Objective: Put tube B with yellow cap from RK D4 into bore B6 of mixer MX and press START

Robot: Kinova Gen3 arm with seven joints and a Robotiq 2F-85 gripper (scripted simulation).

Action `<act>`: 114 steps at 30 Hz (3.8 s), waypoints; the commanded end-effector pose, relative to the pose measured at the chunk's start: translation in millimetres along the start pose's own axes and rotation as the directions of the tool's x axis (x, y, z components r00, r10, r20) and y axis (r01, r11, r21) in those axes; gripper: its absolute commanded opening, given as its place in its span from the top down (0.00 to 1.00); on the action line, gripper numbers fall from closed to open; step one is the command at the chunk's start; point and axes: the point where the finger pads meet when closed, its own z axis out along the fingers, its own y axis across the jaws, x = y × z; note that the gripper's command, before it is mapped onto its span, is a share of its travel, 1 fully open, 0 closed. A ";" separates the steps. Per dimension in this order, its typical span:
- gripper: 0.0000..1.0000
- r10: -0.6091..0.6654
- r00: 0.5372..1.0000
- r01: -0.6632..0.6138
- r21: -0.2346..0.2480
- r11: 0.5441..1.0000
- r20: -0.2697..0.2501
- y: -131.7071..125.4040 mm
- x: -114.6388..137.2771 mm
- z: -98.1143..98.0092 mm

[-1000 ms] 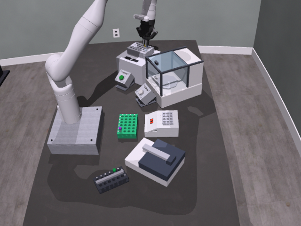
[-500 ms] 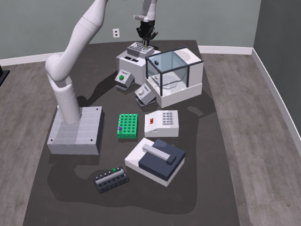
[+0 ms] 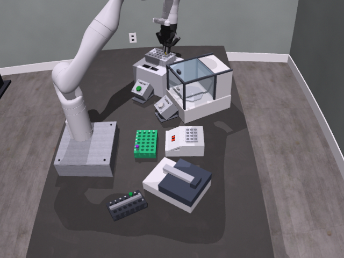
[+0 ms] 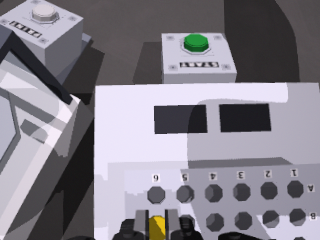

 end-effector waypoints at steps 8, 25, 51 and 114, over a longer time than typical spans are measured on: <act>0.90 0.000 1.000 0.000 0.000 1.000 0.002 0.0 -0.6 0.7; 0.90 0.000 1.000 0.000 0.000 1.000 0.002 0.0 -1.4 4.6; 0.90 0.000 1.000 0.000 0.000 1.000 0.002 0.0 -2.7 10.6; 0.58 0.000 1.000 0.000 0.000 1.000 0.002 0.0 -2.7 11.6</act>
